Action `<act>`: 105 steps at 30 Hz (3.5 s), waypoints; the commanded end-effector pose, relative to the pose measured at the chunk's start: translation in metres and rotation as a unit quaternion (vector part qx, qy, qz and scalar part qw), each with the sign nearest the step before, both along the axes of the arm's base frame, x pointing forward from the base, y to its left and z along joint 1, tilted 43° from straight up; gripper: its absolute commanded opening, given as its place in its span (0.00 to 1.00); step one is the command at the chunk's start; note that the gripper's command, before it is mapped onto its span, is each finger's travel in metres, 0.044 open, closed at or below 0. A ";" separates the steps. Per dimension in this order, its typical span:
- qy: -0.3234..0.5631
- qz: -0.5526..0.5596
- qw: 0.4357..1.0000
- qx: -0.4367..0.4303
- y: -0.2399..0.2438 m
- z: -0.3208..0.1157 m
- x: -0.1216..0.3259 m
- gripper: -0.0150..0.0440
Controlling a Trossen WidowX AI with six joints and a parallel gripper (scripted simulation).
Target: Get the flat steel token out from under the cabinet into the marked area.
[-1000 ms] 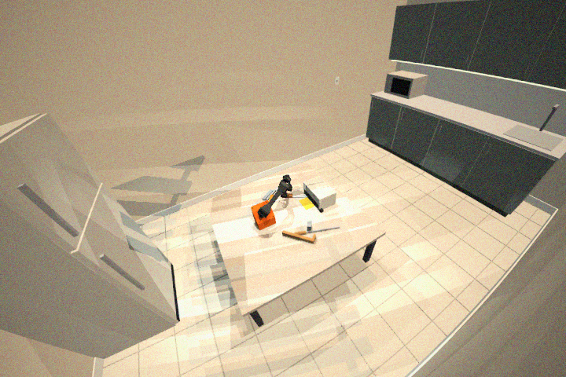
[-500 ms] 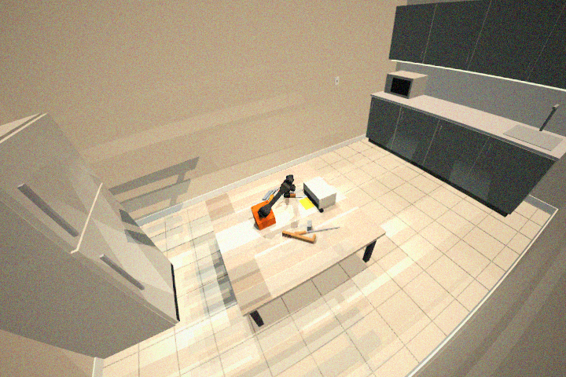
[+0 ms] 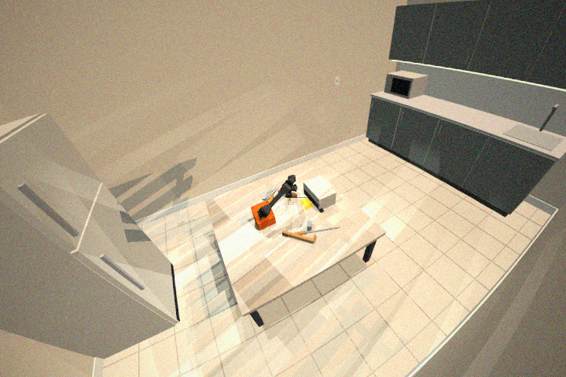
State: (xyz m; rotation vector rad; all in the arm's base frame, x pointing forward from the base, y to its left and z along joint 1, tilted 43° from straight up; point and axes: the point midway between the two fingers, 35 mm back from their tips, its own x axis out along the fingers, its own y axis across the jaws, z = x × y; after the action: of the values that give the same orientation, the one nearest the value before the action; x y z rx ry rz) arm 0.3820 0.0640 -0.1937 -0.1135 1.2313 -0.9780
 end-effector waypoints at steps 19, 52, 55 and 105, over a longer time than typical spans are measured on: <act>0.000 0.001 1.000 -0.001 -0.013 0.010 -0.009 0.25; 0.001 0.001 1.000 -0.002 -0.032 0.027 -0.027 0.25; 0.001 0.001 1.000 -0.002 -0.034 0.028 -0.029 0.25; 0.003 0.001 1.000 -0.002 -0.032 0.026 -0.077 0.25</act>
State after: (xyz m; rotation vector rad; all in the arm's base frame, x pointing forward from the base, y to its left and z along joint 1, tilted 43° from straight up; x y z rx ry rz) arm 0.3136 0.0289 -0.1639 -0.1137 1.2327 -0.9783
